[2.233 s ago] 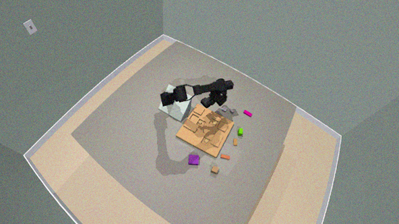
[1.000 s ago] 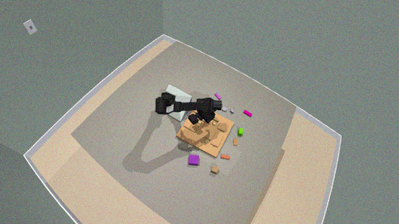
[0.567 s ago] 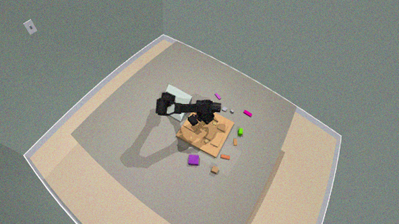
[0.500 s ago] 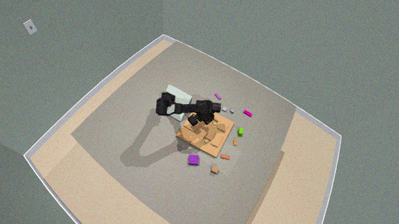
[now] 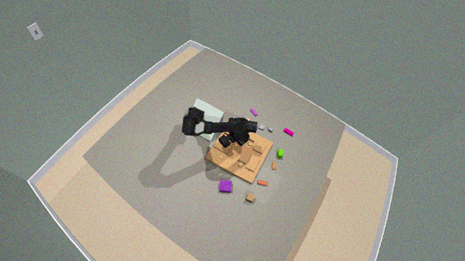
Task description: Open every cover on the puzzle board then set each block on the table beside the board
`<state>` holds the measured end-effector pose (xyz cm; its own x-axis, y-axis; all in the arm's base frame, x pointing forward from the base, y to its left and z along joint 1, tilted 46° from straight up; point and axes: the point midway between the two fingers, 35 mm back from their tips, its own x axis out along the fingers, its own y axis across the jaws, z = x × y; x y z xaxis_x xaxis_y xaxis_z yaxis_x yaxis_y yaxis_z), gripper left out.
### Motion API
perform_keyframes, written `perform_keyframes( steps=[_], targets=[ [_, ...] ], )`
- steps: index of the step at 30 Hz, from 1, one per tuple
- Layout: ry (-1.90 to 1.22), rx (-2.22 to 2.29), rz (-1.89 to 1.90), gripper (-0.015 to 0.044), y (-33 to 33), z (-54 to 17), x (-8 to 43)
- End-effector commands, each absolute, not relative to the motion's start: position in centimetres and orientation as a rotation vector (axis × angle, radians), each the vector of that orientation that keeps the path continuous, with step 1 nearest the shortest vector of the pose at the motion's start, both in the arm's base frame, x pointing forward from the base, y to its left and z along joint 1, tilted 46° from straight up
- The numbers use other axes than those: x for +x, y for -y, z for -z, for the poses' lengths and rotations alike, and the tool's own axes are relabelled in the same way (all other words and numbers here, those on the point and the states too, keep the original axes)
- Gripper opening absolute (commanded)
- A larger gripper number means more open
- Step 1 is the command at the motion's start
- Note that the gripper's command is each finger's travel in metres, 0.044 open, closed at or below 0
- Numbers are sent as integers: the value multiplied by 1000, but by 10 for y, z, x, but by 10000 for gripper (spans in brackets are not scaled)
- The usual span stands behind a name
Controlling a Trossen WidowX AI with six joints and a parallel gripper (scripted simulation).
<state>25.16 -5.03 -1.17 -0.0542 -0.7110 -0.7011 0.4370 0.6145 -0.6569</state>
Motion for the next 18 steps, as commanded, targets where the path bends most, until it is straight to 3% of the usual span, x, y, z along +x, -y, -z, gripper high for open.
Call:
perform_keyframes(
  steps=[1, 18],
  targets=[
    [-1325, -264, 952, 0, 53, 12, 256],
    [-1322, -261, 955, 0, 54, 8, 264]
  ],
)
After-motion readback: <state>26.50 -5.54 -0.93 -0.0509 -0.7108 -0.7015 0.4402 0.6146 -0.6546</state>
